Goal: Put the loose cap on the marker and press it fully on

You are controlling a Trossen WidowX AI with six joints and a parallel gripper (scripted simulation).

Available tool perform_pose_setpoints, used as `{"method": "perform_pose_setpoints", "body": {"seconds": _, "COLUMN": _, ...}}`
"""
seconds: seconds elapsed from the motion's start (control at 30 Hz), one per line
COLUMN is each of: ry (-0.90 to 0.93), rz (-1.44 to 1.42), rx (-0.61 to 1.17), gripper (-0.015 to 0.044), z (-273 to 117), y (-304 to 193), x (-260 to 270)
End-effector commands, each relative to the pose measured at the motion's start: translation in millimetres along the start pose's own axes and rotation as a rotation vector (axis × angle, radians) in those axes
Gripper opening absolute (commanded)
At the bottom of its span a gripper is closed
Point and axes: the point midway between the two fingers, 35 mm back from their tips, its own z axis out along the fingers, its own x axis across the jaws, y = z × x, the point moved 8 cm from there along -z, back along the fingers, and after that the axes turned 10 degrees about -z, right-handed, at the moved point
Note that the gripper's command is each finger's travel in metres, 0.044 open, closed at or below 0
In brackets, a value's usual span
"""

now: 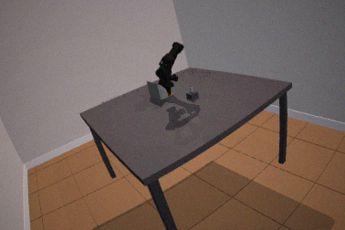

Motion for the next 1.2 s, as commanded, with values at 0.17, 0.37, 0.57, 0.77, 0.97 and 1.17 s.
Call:
{"method": "perform_pose_setpoints", "body": {"seconds": 0.17, "ry": -0.013, "rz": -0.004, "rx": 0.006, "gripper": 0.0000, "z": -19, "y": 48, "x": -19}}
{"method": "perform_pose_setpoints", "body": {"seconds": 0.37, "ry": -0.012, "rz": -0.006, "rx": 0.004, "gripper": 0.0000, "z": -29, "y": 84, "x": -25}}
{"method": "perform_pose_setpoints", "body": {"seconds": 0.57, "ry": -0.009, "rz": -0.009, "rx": -0.002, "gripper": 0.0000, "z": -39, "y": 121, "x": -27}}
{"method": "perform_pose_setpoints", "body": {"seconds": 0.77, "ry": -0.004, "rz": -0.012, "rx": -0.010, "gripper": 0.0000, "z": -46, "y": 155, "x": -25}}
{"method": "perform_pose_setpoints", "body": {"seconds": 0.97, "ry": -0.004, "rz": -0.013, "rx": -0.011, "gripper": 0.0000, "z": -44, "y": 156, "x": -24}}
{"method": "perform_pose_setpoints", "body": {"seconds": 1.17, "ry": -0.004, "rz": -0.013, "rx": -0.011, "gripper": 0.0000, "z": -39, "y": 156, "x": -24}}
